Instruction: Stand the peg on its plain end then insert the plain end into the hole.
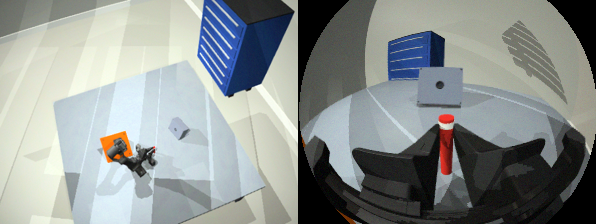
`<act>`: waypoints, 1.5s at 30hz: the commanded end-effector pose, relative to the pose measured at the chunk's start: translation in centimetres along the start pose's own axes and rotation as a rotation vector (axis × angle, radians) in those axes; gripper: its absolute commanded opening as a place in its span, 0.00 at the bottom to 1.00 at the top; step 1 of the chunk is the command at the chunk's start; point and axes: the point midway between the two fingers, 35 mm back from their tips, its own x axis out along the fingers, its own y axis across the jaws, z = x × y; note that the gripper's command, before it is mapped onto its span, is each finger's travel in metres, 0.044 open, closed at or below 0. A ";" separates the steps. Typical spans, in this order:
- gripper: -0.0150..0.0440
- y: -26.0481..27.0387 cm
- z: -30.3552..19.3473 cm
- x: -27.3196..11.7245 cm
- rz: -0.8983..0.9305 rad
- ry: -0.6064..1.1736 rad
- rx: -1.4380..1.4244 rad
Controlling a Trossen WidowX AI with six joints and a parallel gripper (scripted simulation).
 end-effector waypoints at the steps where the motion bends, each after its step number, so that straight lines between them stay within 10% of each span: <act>1: 0.34 0.0 -0.2 -0.1 0.000 0.001 0.000; 45: 0.47 0.0 -0.1 -0.2 0.001 -0.030 -0.001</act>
